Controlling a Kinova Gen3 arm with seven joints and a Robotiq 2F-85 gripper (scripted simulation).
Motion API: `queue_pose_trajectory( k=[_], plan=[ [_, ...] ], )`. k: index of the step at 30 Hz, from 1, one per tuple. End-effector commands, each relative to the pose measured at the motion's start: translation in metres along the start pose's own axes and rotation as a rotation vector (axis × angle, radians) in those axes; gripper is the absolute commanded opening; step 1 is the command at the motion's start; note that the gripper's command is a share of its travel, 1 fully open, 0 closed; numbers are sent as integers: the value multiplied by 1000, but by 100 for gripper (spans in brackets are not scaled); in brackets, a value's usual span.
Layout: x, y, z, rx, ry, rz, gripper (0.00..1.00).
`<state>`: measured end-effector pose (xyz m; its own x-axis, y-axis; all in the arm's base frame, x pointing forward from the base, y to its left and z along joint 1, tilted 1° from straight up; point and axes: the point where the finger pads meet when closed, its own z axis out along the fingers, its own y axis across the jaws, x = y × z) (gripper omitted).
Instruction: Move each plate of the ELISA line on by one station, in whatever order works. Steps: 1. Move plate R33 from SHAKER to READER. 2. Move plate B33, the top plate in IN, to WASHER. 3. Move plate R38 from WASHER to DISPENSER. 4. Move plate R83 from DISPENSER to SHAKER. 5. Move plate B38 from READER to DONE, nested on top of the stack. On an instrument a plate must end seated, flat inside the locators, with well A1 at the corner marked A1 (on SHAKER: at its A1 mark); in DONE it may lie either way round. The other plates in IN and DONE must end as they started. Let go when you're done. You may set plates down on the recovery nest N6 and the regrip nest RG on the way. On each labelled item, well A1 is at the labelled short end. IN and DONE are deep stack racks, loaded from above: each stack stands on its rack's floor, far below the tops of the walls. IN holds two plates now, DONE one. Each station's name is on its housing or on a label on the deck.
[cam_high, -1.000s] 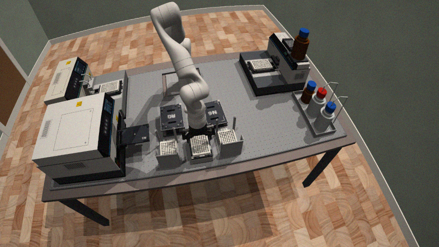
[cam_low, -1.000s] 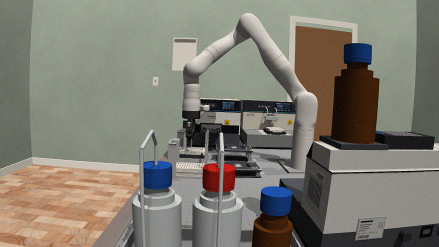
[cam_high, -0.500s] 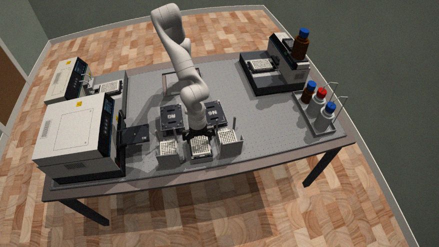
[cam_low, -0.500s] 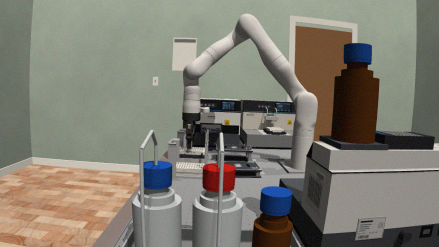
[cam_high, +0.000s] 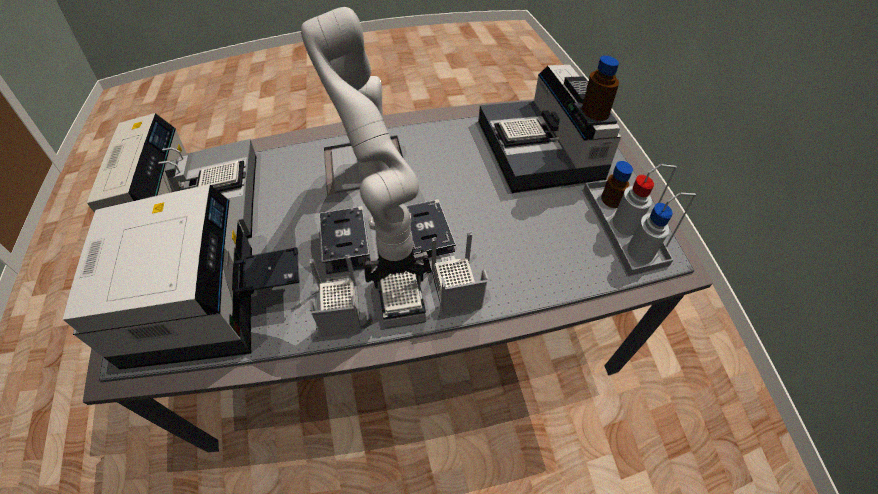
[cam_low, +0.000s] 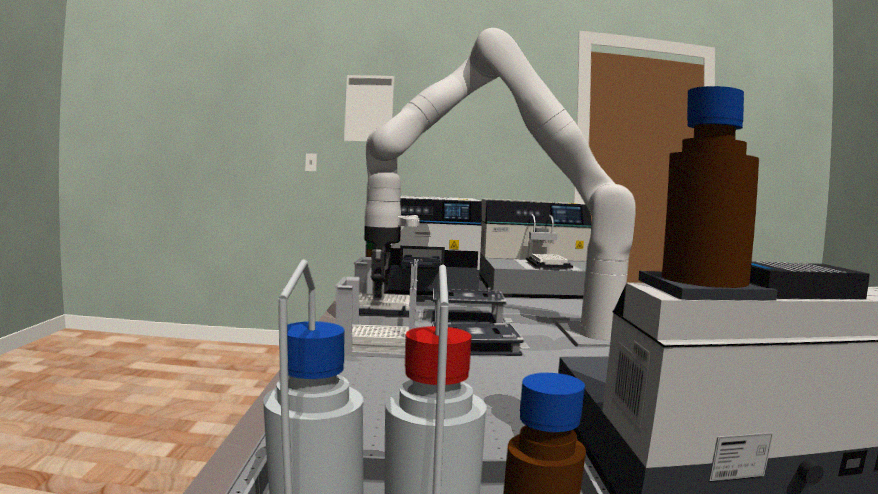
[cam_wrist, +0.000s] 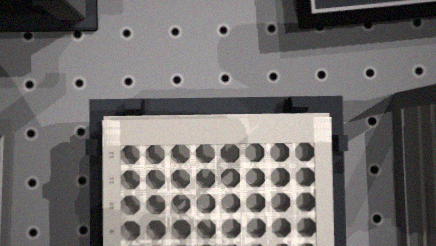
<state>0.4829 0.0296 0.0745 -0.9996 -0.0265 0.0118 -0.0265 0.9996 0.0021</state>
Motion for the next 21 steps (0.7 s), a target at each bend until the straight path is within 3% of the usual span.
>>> queue_pose_trajectory(
  k=[1, 21],
  plan=[
    [1, -2, 3, 7, -1, -5, 100],
    [1, -2, 9, 7, -1, -5, 100]
  ],
)
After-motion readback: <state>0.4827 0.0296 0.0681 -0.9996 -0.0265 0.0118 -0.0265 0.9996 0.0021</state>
